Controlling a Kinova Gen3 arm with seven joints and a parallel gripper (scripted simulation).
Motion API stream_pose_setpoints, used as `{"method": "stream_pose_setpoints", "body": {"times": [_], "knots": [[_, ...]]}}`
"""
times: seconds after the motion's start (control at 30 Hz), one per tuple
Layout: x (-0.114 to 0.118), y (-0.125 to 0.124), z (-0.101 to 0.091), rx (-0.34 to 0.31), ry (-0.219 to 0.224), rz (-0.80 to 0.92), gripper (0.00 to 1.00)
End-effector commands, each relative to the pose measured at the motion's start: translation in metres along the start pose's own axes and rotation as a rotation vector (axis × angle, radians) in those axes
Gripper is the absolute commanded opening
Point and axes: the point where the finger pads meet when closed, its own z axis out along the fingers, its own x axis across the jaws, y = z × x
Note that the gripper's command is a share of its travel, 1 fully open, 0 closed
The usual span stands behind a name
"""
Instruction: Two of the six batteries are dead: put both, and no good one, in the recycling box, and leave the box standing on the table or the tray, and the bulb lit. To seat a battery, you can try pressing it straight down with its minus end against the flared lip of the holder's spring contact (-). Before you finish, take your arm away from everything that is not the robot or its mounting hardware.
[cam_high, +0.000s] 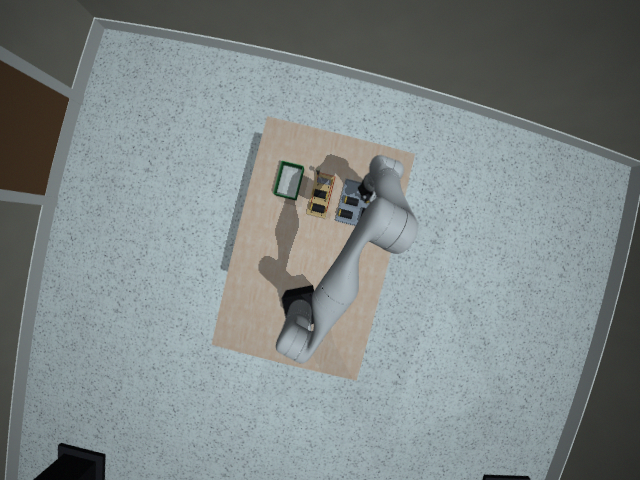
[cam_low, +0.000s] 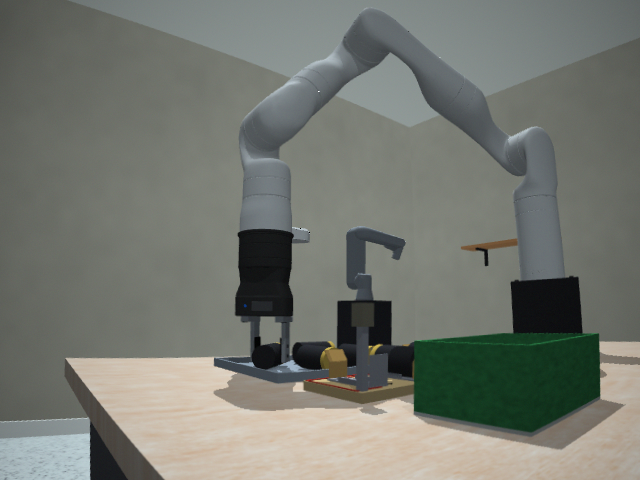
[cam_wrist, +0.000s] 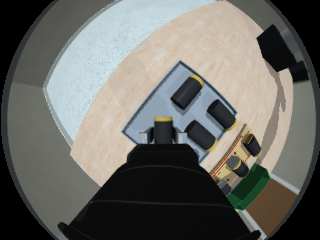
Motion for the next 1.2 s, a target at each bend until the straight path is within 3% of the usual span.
{"method": "stream_pose_setpoints", "body": {"times": [0.0, 0.97, 1.17], "knots": [[-0.005, 0.001, 0.000, -0.001, -0.012, -0.005, 0.57], [-0.005, 0.001, -0.001, -0.001, -0.012, -0.005, 0.57], [-0.004, 0.000, -0.022, 0.000, -0.013, -0.007, 0.57]]}}
